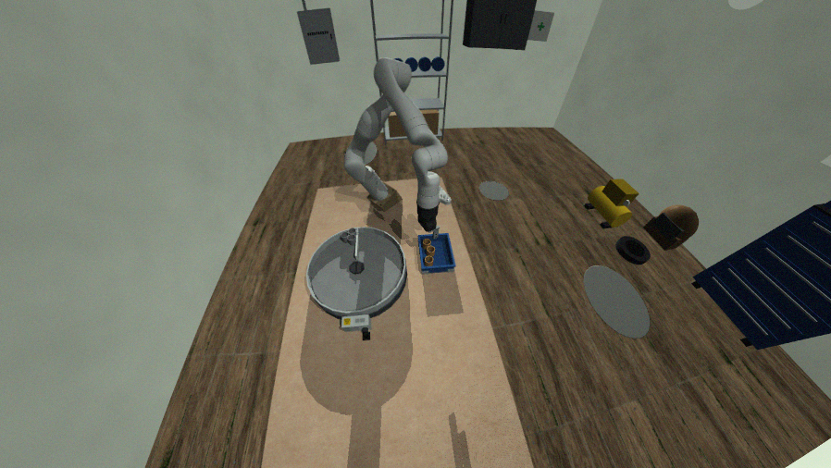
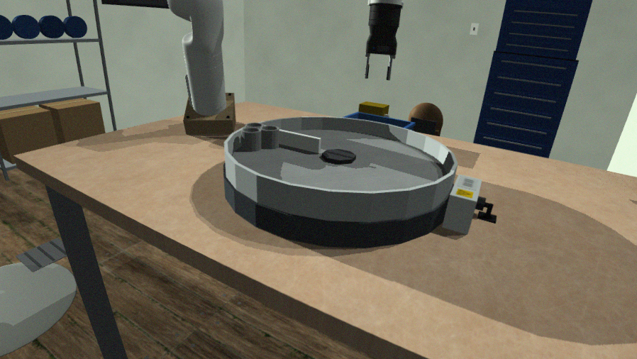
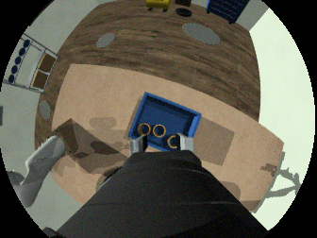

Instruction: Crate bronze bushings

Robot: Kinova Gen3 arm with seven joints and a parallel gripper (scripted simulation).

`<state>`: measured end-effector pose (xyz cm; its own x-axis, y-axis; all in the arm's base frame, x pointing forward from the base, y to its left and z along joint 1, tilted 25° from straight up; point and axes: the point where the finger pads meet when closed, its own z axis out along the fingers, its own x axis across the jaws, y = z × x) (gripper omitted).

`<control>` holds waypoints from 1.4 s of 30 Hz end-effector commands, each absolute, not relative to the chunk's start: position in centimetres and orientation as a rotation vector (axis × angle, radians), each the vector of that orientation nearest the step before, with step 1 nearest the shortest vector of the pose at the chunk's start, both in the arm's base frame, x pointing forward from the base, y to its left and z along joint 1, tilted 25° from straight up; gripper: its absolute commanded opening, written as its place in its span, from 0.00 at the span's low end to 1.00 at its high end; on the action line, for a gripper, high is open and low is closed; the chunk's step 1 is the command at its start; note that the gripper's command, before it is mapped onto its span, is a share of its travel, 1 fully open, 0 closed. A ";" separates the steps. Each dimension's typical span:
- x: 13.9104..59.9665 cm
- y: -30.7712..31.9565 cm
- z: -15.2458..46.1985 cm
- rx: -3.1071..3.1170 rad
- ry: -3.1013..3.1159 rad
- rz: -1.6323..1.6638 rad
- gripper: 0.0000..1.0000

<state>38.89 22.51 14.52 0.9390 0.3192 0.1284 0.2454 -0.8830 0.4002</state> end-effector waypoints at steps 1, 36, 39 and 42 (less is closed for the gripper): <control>38.9 22.5 14.6 2.711 0.411 0.270 1.00; 38.9 23.0 15.1 2.487 1.089 0.120 1.00; 38.9 23.1 15.2 2.399 1.262 0.078 1.00; 38.9 23.2 15.2 2.368 1.318 0.064 1.00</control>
<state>38.57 23.25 14.98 0.5467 0.8200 -0.1696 0.8019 -0.4544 0.3878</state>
